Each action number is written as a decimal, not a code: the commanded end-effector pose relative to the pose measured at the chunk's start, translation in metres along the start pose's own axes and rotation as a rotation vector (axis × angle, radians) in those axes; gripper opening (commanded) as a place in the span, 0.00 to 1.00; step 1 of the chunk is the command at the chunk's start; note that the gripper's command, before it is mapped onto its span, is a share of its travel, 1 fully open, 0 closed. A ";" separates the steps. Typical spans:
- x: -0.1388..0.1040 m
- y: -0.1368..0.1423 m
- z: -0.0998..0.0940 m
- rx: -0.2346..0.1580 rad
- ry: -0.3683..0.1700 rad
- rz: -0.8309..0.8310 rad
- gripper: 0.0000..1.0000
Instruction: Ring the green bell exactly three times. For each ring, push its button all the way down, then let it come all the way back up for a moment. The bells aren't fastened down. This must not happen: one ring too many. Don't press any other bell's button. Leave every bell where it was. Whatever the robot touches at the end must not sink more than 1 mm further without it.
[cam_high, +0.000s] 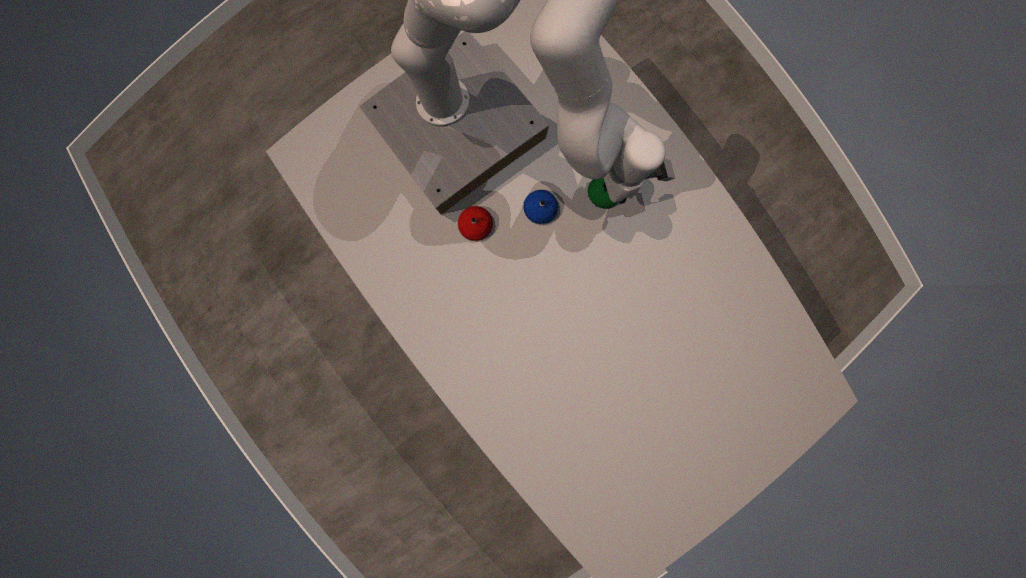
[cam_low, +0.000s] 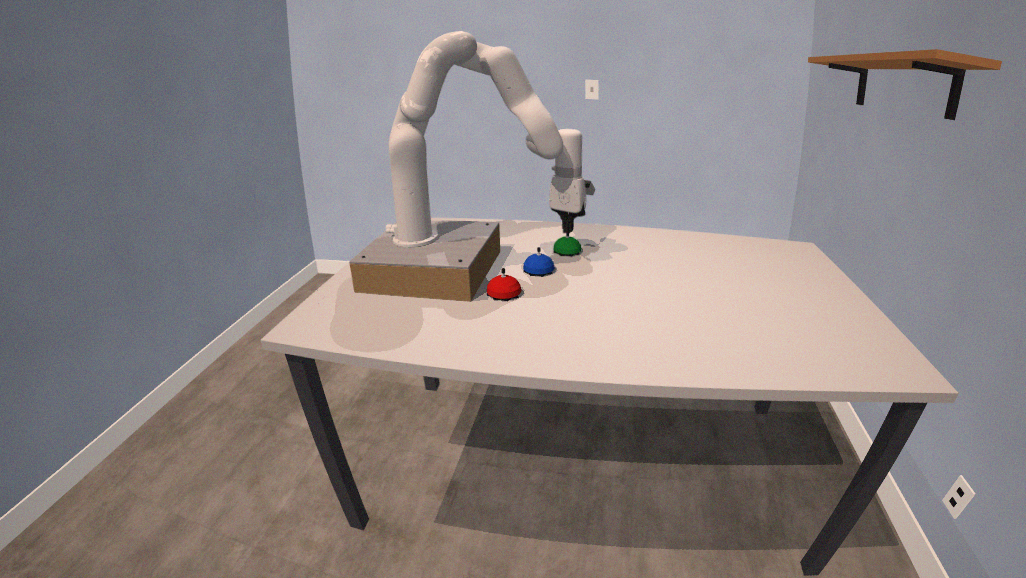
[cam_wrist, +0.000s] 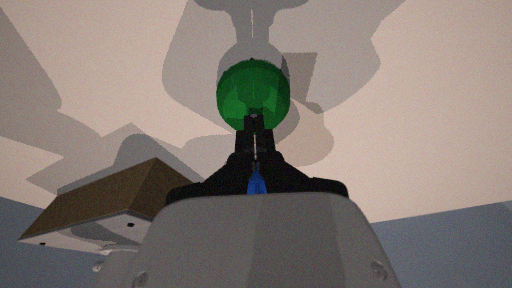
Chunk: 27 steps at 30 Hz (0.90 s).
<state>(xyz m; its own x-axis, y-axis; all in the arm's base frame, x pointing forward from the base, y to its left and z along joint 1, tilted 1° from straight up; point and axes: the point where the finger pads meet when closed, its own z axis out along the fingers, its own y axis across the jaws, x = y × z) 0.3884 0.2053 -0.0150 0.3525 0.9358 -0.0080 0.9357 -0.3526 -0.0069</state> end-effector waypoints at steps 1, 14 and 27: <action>0.000 0.000 0.000 0.000 0.000 0.000 0.00; 0.001 0.000 -0.005 0.000 0.000 0.000 0.00; 0.001 0.000 -0.030 0.000 0.000 0.000 0.00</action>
<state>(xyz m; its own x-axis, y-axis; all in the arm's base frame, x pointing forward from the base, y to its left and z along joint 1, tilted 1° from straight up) 0.3866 0.2052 0.0043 0.3521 0.9359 -0.0122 0.9359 -0.3522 -0.0107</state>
